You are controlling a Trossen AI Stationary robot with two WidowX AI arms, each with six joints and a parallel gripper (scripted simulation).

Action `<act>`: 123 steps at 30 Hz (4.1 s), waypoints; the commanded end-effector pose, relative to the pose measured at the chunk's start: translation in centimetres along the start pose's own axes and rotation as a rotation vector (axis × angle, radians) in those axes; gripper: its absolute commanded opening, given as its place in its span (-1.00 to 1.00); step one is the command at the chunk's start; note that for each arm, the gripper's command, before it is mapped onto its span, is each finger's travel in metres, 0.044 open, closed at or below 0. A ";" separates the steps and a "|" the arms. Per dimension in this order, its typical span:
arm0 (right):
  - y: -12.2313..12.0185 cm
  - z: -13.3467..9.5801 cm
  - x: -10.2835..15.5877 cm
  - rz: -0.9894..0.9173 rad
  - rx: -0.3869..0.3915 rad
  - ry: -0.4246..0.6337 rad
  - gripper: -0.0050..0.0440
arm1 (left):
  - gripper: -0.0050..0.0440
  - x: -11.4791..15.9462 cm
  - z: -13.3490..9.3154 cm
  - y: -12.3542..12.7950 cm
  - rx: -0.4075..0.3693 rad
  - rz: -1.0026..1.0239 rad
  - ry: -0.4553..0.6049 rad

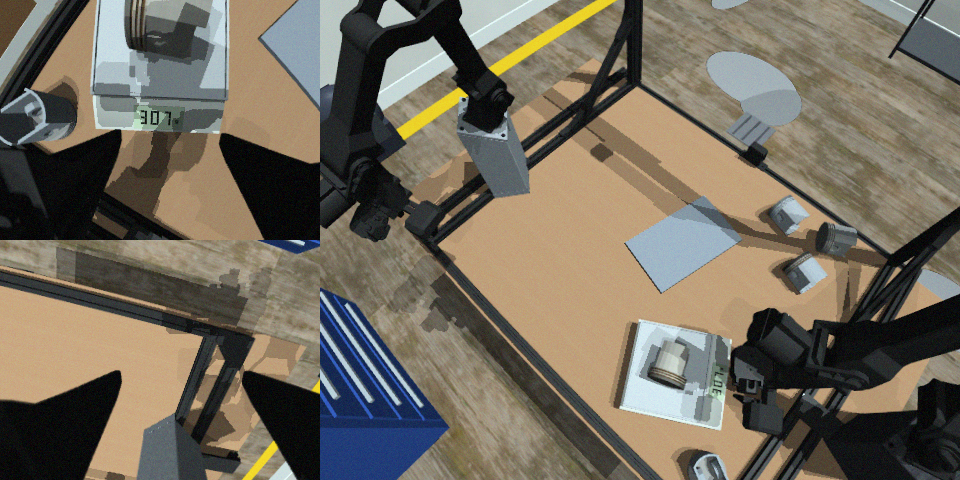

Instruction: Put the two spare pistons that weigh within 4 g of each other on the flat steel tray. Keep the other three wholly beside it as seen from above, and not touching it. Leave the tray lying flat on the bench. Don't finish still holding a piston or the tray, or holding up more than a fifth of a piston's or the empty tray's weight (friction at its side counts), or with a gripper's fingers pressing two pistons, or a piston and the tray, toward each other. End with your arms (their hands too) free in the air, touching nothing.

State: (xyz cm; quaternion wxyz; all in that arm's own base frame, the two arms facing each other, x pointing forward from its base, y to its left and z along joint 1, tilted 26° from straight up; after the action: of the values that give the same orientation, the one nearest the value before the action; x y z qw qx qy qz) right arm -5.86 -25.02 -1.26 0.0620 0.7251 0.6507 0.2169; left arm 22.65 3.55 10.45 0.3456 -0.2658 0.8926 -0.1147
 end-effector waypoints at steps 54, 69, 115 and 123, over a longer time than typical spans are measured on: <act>0.0 0.0 0.0 0.000 -0.002 0.001 1.00 | 0.75 -15.6 0.6 0.4 -0.001 0.162 0.371; 0.0 0.0 0.0 0.000 -0.002 0.001 1.00 | 0.75 -18.3 1.7 0.1 0.075 0.363 0.369; 0.0 0.0 0.0 0.000 -0.002 0.001 1.00 | 0.75 -19.2 2.2 1.3 0.461 1.363 0.310; 0.0 0.0 0.0 0.000 -0.002 0.001 1.00 | 0.75 -19.5 2.4 1.4 0.540 1.562 0.288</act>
State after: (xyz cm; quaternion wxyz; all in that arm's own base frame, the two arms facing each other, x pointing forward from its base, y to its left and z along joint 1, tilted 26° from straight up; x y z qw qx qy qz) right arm -5.86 -25.02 -1.26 0.0620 0.7251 0.6507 0.2169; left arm 35.56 15.28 19.32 0.2604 0.5081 0.8166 -0.0846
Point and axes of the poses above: on each arm, the point midway between the two fingers, 35 mm back from their tips, its own z axis out along the fingers, its own y axis across the jaws, x = y × z, the point moved 9 cm from there along -z, back along the fingers, and after that the axes turned 5 degrees about -z, right-handed, at the moved point
